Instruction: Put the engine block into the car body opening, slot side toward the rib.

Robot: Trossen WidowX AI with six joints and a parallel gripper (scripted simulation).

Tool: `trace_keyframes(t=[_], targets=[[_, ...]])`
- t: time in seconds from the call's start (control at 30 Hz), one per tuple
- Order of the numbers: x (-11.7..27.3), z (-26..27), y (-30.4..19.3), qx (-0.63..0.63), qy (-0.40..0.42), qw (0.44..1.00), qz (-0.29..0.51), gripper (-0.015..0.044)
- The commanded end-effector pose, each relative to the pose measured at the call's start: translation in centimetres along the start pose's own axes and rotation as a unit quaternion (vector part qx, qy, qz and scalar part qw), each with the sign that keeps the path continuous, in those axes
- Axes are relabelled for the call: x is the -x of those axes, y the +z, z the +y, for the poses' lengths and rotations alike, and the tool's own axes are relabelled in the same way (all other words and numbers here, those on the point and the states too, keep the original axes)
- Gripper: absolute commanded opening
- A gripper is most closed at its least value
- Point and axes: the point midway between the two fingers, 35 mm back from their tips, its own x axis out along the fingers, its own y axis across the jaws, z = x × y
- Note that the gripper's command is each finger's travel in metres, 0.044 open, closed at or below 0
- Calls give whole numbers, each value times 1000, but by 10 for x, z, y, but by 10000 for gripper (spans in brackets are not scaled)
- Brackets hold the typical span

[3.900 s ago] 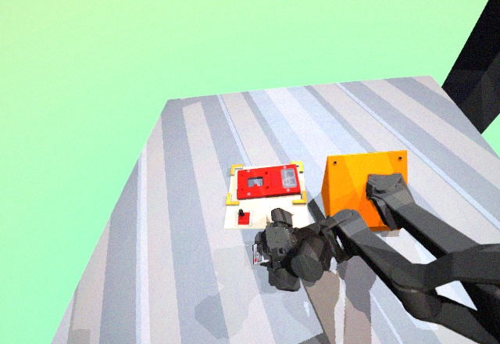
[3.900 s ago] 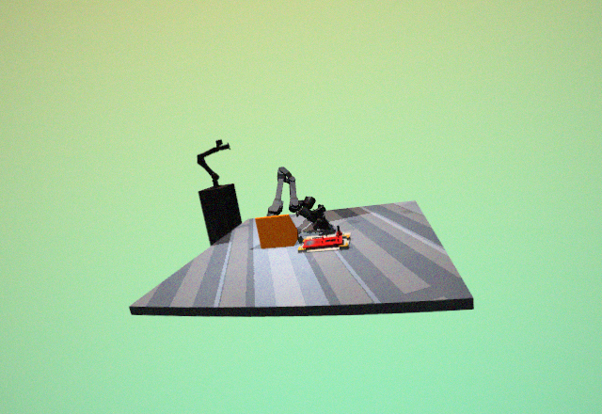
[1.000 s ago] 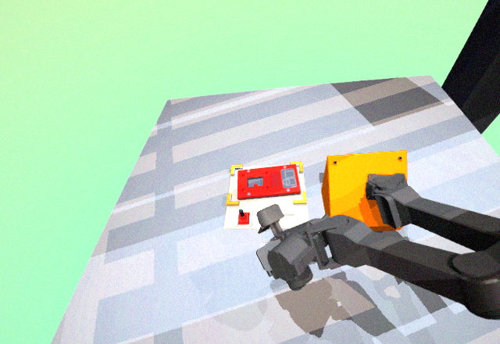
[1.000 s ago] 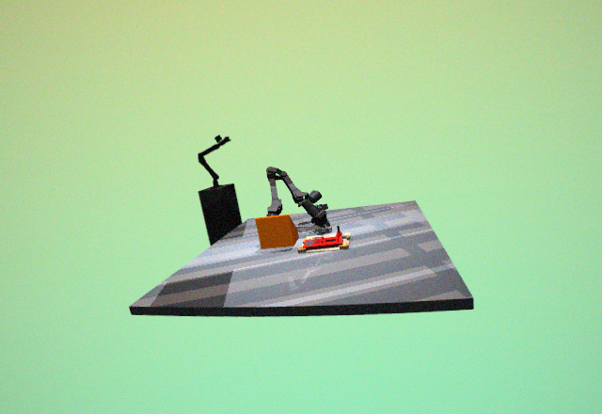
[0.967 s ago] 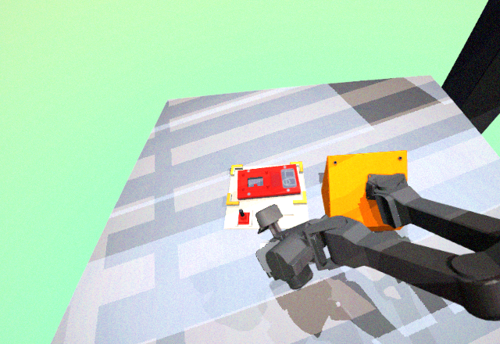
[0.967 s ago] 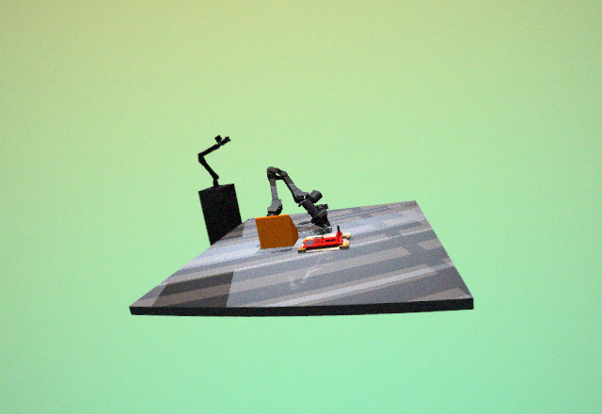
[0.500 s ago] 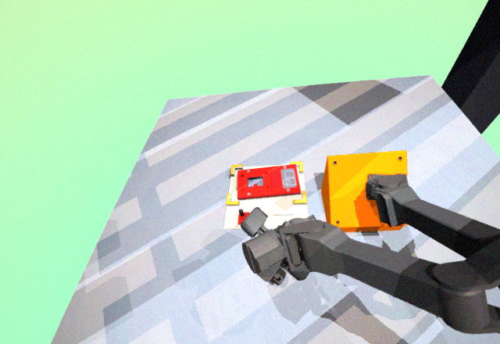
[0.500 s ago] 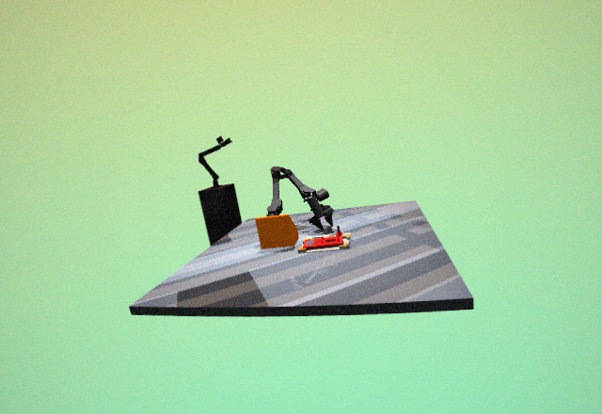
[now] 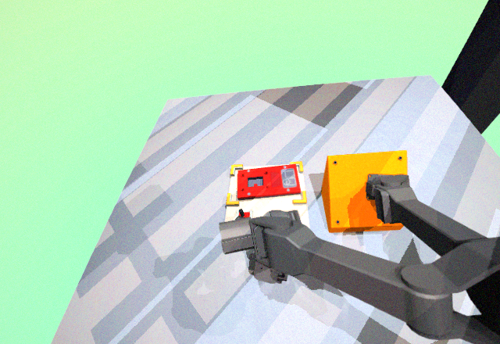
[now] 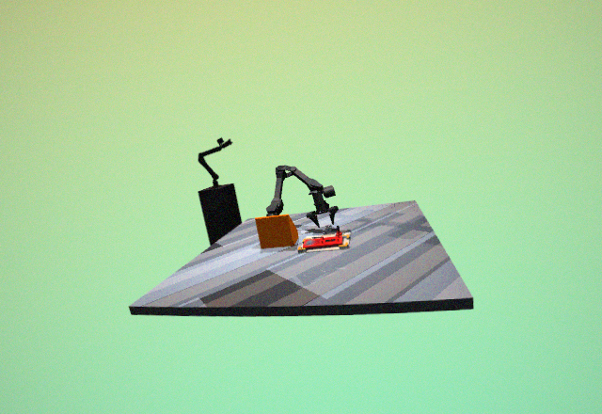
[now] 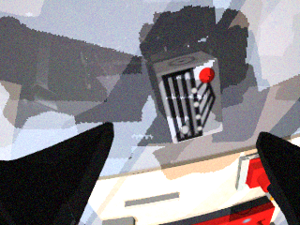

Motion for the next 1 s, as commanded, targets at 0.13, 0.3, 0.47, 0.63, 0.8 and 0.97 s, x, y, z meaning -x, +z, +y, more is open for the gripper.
trace_keyframes(t=[0.13,0.3,0.47,0.63,0.8,0.97], targets=[[20,-4,8,121,65,990,-36,440],[25,-4,9,142,74,986,-45,440],[24,-9,10,142,74,986,-45,440],[18,-14,11,142,74,986,-46,440],[8,-12,12,142,74,986,-46,440],[1,-11,12,142,74,986,-46,440]])
